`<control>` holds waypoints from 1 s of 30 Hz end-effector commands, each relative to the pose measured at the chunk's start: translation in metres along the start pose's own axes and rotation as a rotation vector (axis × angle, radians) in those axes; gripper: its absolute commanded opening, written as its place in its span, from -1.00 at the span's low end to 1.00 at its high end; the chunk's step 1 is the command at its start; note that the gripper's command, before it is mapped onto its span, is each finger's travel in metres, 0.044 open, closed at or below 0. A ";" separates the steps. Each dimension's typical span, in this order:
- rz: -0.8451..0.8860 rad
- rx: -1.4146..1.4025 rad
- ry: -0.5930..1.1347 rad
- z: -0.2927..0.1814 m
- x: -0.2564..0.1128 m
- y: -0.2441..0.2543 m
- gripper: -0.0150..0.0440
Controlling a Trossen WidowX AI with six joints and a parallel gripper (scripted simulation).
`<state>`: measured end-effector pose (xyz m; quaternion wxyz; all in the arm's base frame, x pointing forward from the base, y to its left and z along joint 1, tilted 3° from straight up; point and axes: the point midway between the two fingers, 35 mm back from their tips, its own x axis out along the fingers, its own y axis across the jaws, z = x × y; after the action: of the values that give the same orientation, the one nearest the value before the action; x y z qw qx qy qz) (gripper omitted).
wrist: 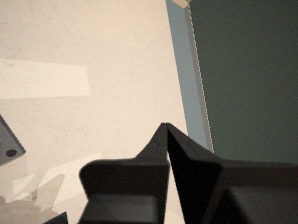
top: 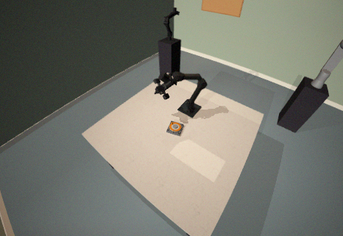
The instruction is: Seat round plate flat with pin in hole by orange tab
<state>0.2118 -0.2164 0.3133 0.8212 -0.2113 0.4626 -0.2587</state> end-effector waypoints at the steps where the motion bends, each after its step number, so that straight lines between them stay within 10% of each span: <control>1: 0.184 0.007 0.052 -0.002 0.023 0.055 -0.49; 12: 0.685 -0.023 0.441 -0.056 0.022 0.242 -0.49; 30: 0.692 -0.024 0.452 -0.077 0.053 0.274 -0.49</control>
<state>0.2330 -0.0464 0.0914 0.7377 0.0047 0.6752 -0.0024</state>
